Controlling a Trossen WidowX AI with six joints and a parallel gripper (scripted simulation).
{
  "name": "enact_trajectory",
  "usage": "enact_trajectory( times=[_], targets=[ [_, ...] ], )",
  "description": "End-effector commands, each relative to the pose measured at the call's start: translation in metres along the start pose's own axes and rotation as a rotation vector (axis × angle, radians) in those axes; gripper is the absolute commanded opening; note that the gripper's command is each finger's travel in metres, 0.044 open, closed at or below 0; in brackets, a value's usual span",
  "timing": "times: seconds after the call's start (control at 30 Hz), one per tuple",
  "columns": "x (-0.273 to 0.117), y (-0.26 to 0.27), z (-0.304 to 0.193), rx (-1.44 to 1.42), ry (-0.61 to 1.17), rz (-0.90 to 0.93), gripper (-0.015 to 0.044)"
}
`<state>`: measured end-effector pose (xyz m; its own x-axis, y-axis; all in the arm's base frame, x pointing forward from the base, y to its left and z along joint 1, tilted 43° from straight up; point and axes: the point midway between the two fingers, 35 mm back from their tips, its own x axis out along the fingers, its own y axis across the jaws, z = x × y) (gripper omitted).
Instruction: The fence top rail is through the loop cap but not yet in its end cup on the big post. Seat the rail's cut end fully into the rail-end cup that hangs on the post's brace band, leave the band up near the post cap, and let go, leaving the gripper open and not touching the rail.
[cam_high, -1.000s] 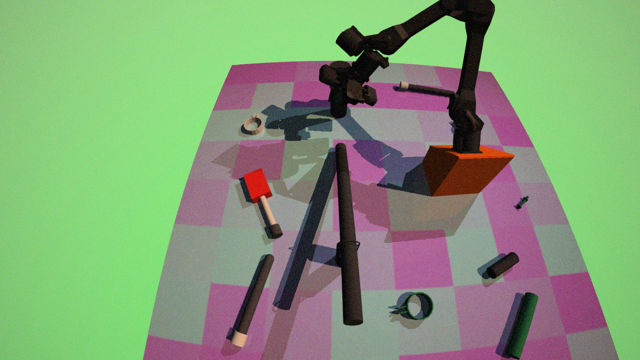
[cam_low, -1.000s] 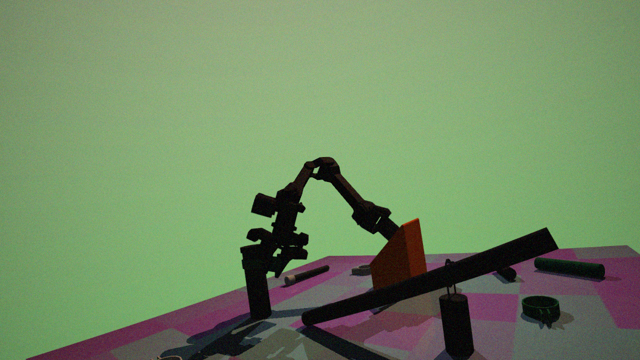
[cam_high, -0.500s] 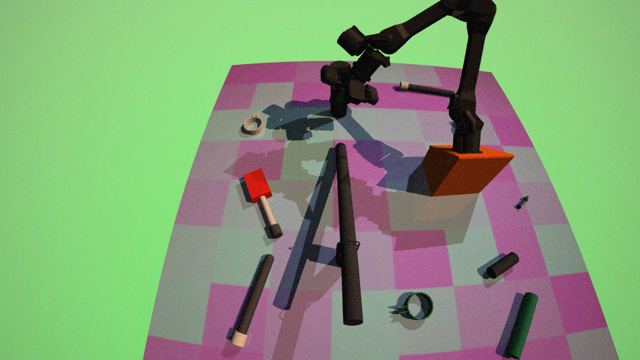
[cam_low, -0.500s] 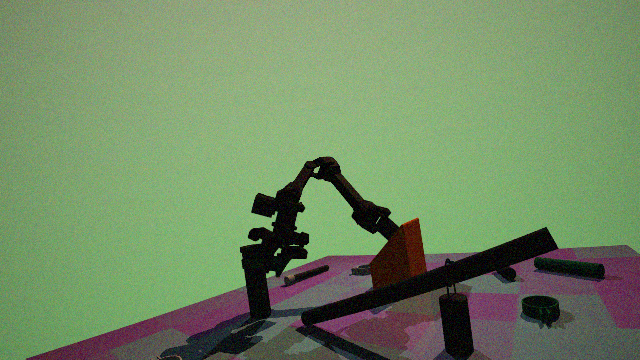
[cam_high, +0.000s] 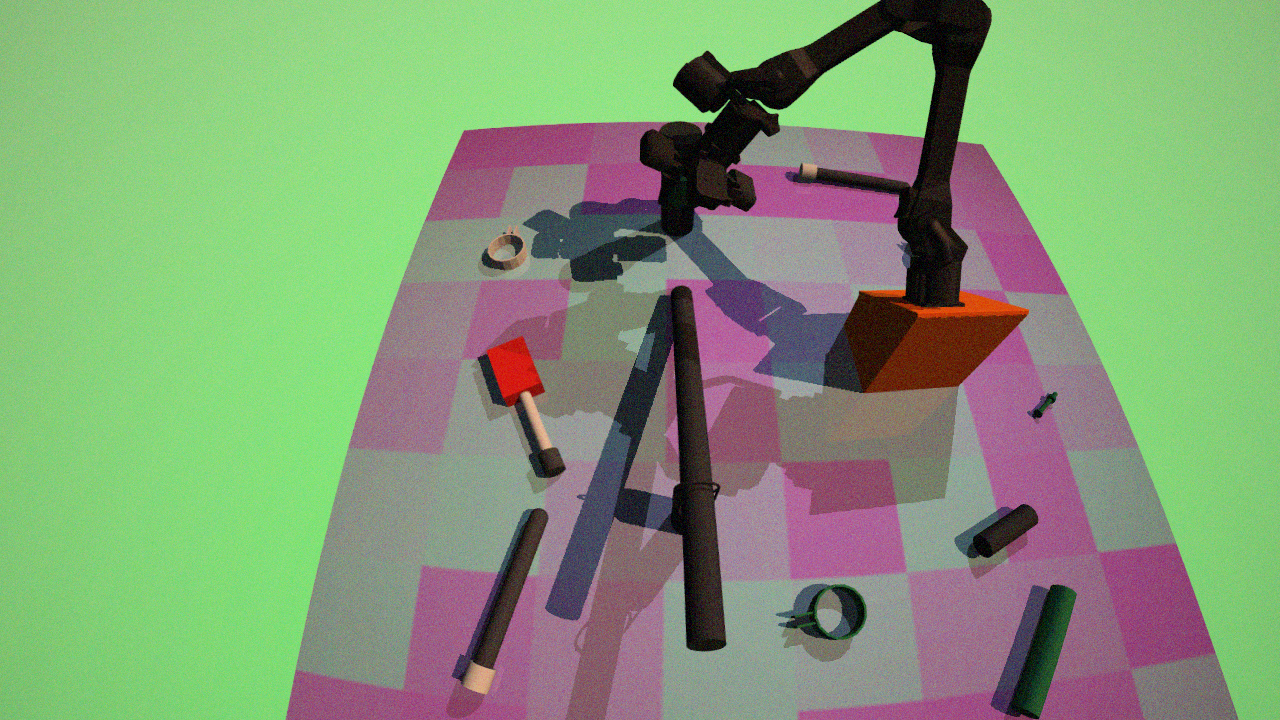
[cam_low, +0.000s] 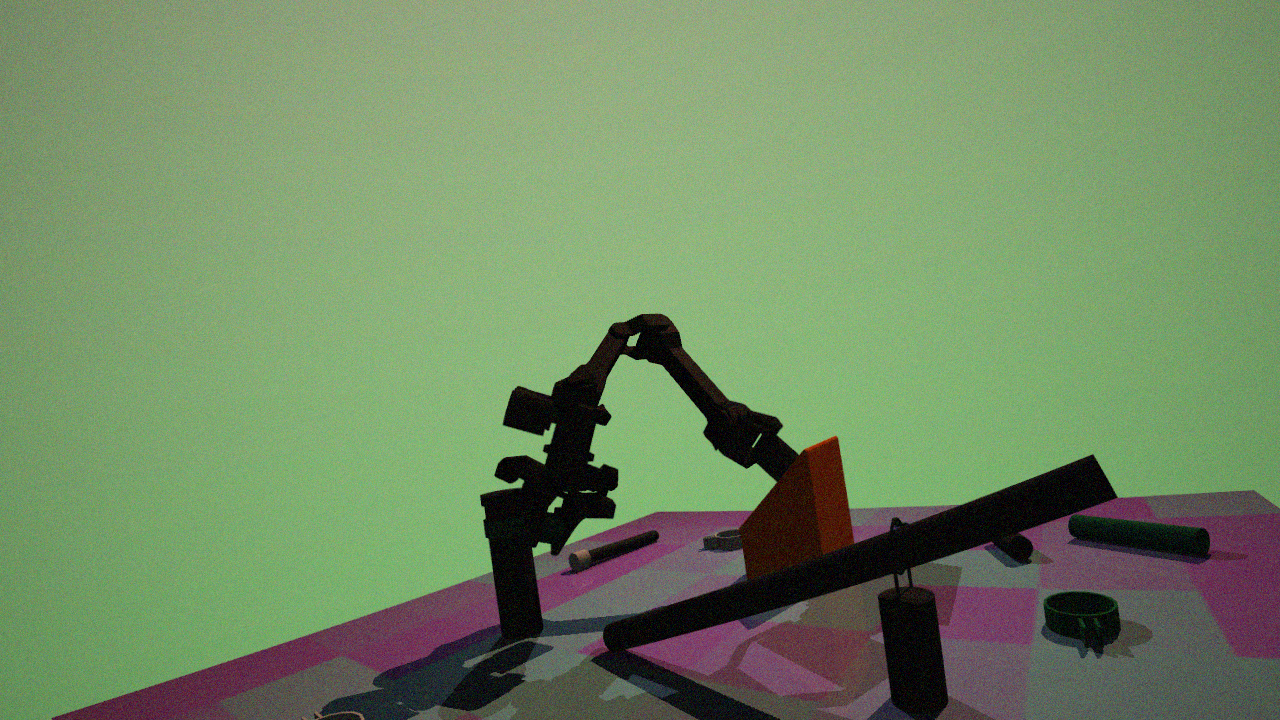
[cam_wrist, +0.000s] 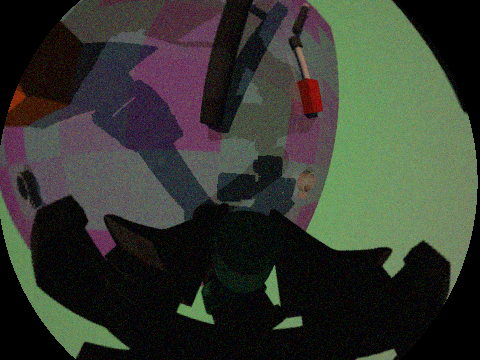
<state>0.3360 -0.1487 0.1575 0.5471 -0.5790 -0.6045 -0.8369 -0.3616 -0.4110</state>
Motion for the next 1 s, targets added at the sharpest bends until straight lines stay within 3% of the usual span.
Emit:
enact_trajectory(
  times=[0.0,0.53,0.97],
  targets=[
    [0.0,0.0,0.0,0.0,0.0,0.0,0.0026],
    [-0.011,-0.008,0.015,0.0,-0.007,0.002,0.044],
    [-0.031,-0.019,0.039,0.002,-0.016,0.002,0.044]
  ],
)
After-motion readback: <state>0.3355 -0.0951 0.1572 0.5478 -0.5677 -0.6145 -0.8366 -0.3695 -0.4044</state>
